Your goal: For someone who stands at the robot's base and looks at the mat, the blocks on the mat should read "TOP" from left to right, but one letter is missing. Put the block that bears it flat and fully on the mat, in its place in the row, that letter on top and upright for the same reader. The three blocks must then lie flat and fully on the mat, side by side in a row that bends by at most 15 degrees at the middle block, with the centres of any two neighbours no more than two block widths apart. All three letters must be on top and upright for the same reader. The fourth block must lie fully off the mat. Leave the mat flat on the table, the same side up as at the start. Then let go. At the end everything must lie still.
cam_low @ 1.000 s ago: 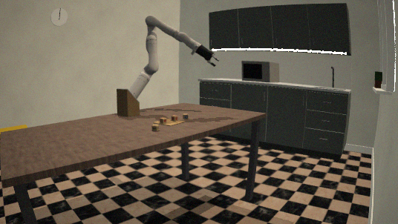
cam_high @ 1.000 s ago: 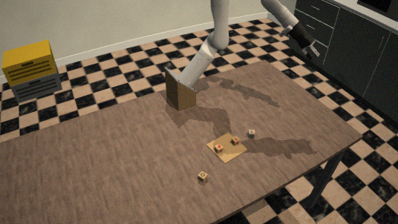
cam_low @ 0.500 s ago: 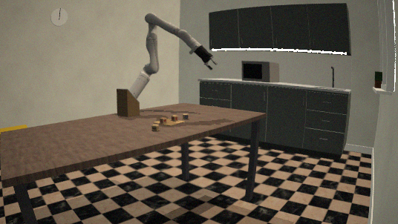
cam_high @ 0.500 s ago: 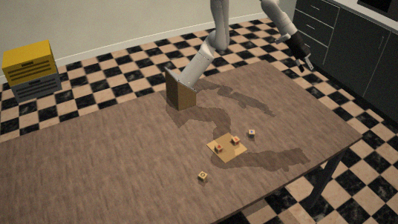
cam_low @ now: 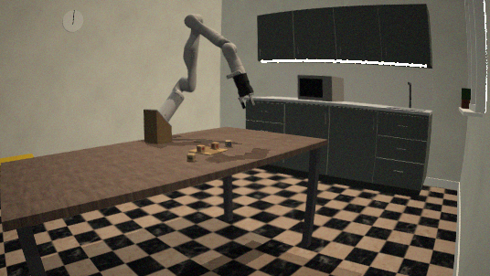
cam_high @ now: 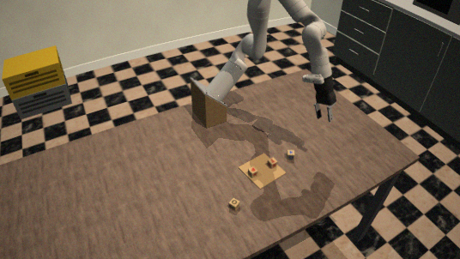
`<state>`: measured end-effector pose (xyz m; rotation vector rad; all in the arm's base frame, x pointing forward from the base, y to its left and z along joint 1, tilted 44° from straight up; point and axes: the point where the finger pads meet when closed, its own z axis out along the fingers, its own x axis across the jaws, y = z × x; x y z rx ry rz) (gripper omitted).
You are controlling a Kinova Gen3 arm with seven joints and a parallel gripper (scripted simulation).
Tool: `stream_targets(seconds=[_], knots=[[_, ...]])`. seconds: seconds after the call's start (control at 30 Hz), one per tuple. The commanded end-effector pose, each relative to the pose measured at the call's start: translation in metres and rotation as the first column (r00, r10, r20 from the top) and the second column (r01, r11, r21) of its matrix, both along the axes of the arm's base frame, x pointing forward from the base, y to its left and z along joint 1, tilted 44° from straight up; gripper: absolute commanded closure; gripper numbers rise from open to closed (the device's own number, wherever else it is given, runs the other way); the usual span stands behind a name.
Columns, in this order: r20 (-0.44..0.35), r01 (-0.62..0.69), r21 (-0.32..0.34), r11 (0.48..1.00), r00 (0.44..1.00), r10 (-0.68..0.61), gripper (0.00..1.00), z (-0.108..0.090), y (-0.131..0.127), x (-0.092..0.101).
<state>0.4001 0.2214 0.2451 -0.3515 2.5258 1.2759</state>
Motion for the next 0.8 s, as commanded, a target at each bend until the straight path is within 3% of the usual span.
stream_targets(seconds=[0.0,0.13,0.27,0.5,0.77], knots=[[-0.047,-0.107,-0.031,0.994,0.993,0.105,0.00,-0.035,0.023,-0.018],[-0.093,-0.195,-0.101,0.976,0.978,0.186,0.00,-0.084,0.020,-0.032],[-0.128,-0.257,-0.146,0.955,0.962,0.240,0.00,-0.115,0.016,-0.043],[-0.148,-0.293,-0.170,0.941,0.952,0.269,0.00,-0.132,0.013,-0.050],[-0.150,-0.297,-0.173,0.939,0.950,0.273,0.00,-0.134,0.013,-0.051]])
